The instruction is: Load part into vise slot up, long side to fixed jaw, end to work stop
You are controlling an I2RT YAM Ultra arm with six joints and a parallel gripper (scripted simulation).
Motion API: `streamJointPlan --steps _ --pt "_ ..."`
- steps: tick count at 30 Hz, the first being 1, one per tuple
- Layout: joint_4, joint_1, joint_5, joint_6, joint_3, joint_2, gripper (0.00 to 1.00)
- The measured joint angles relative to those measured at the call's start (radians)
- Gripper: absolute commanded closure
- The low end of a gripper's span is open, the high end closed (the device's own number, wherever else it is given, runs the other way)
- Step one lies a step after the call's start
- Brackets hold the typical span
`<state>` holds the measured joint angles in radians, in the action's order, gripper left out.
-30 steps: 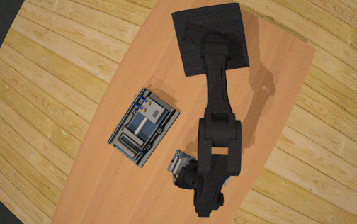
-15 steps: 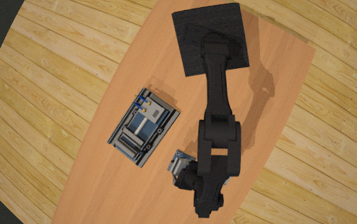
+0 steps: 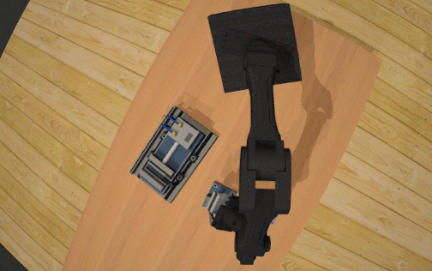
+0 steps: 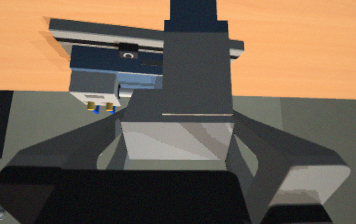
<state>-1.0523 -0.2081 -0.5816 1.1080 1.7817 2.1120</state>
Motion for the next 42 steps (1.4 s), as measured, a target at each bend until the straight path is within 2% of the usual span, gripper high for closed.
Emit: streamJointPlan --steps 42 --pt "-0.033 0.000 -0.014 -0.003 0.061 0.041 1.00"
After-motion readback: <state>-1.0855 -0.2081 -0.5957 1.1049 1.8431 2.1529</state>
